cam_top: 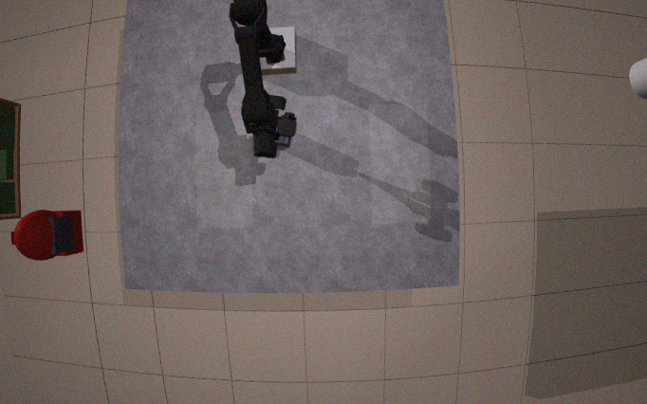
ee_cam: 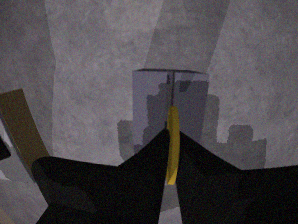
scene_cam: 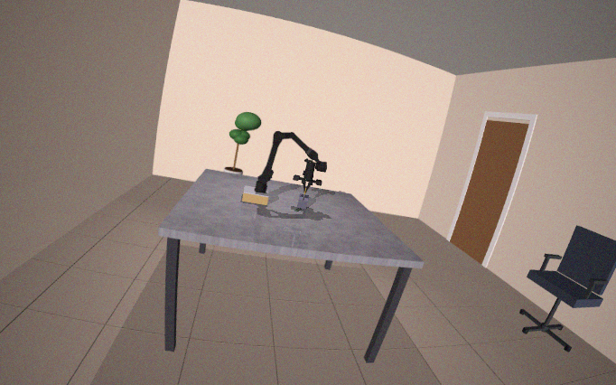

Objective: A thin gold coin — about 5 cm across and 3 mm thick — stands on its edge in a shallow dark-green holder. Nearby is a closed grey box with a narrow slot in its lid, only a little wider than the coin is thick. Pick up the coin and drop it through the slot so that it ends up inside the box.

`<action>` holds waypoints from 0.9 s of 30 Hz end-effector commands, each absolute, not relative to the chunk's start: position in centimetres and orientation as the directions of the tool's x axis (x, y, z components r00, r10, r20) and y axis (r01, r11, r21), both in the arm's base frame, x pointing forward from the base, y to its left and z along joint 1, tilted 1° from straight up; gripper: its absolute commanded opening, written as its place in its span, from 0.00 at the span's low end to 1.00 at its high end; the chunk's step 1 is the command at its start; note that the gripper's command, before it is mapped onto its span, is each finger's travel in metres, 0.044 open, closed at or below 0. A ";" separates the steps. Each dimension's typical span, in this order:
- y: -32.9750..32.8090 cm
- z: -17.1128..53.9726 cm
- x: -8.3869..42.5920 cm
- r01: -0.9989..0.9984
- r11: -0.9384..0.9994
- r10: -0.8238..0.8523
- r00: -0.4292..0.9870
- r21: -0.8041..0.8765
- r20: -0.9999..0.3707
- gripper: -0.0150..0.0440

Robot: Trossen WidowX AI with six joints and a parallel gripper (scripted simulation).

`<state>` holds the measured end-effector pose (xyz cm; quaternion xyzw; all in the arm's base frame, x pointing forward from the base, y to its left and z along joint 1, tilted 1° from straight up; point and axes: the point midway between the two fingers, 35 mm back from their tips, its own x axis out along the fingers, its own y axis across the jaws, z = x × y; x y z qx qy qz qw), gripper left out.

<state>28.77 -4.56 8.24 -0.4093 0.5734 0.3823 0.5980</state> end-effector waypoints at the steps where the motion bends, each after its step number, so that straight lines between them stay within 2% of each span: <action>1: -4.5 7.9 28.7 -0.927 0.372 -0.011 0.044 -0.045 -0.999 0.25; 23: -4.6 7.3 28.7 -0.926 0.375 -0.011 0.044 -0.045 -0.999 0.25; 27: -4.6 7.6 28.8 -0.926 0.373 -0.012 0.050 -0.051 -0.999 0.43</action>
